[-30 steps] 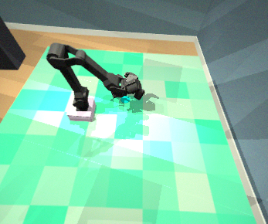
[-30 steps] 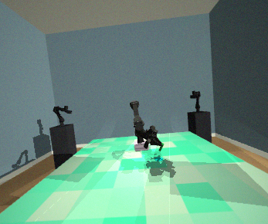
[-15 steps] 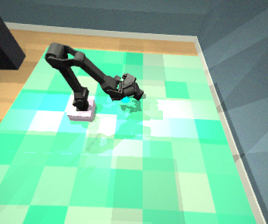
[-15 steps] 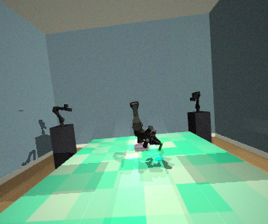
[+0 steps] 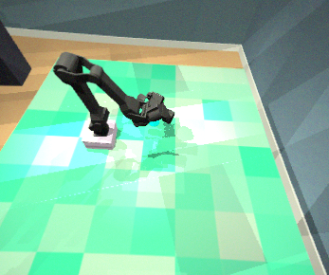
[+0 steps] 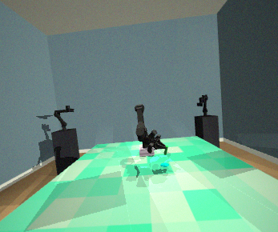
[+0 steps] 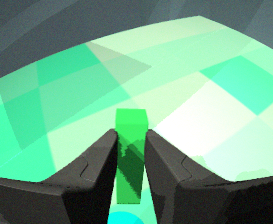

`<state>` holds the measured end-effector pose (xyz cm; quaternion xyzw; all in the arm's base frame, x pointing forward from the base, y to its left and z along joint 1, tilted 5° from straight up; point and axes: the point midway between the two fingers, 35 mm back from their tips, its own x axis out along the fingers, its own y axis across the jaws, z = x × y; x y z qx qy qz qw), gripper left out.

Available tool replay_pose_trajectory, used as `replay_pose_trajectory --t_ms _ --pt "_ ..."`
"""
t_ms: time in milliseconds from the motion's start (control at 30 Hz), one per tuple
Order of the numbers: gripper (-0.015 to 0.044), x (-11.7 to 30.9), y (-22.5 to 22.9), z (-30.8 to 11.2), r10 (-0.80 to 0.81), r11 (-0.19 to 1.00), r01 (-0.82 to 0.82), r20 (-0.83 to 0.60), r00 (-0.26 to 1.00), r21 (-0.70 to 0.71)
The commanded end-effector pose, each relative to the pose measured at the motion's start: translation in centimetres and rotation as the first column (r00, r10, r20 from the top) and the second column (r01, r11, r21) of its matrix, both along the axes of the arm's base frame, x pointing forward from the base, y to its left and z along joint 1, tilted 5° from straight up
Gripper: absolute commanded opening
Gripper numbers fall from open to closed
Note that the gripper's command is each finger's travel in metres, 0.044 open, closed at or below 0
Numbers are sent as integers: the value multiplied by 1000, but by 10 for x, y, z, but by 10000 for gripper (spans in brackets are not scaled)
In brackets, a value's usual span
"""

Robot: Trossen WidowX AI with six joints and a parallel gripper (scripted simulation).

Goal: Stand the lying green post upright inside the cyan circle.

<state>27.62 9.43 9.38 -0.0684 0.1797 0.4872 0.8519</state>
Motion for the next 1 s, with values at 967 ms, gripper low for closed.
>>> replay_pose_trajectory --t_ms 967 --pt "23 -27 -9 10 41 992 -61 177 983 110"
